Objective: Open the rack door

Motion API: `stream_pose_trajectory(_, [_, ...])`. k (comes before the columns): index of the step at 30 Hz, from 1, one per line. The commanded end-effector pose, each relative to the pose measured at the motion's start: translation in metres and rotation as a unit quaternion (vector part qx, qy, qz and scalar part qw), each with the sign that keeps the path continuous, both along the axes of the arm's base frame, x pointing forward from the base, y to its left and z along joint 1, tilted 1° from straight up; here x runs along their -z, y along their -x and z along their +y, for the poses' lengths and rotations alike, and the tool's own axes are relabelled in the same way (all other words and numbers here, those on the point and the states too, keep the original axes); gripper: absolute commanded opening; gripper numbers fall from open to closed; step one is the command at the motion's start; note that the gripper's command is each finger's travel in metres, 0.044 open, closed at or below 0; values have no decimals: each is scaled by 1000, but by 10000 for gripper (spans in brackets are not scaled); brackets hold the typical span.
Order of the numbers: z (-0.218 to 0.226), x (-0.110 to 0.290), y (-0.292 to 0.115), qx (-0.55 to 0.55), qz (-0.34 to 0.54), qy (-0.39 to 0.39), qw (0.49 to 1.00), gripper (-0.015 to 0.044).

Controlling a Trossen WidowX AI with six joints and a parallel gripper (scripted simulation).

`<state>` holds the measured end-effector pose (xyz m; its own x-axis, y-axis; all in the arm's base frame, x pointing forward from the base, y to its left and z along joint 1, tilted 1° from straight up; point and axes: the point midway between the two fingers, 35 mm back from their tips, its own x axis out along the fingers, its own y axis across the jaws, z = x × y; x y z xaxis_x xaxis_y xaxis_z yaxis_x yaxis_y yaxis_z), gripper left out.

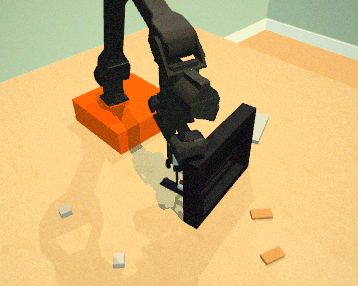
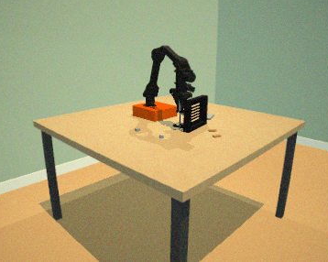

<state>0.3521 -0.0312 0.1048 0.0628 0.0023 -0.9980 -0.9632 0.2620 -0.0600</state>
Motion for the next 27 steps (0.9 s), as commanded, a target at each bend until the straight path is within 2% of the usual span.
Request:
stream_pose_trajectory(1, [1, 2, 0, -101, 2, 4, 995, 292])
stream_pose_trajectory(12, [1, 2, 0, -361, 1, 19, 932, 292])
stream_pose_trajectory(19, [1, 2, 0, -376, 1, 20, 926, 292])
stream_pose_trajectory(26, [1, 2, 0, -376, 1, 20, 926, 109])
stream_pose_trajectory(27, [1, 2, 0, -376, 1, 20, 926, 102])
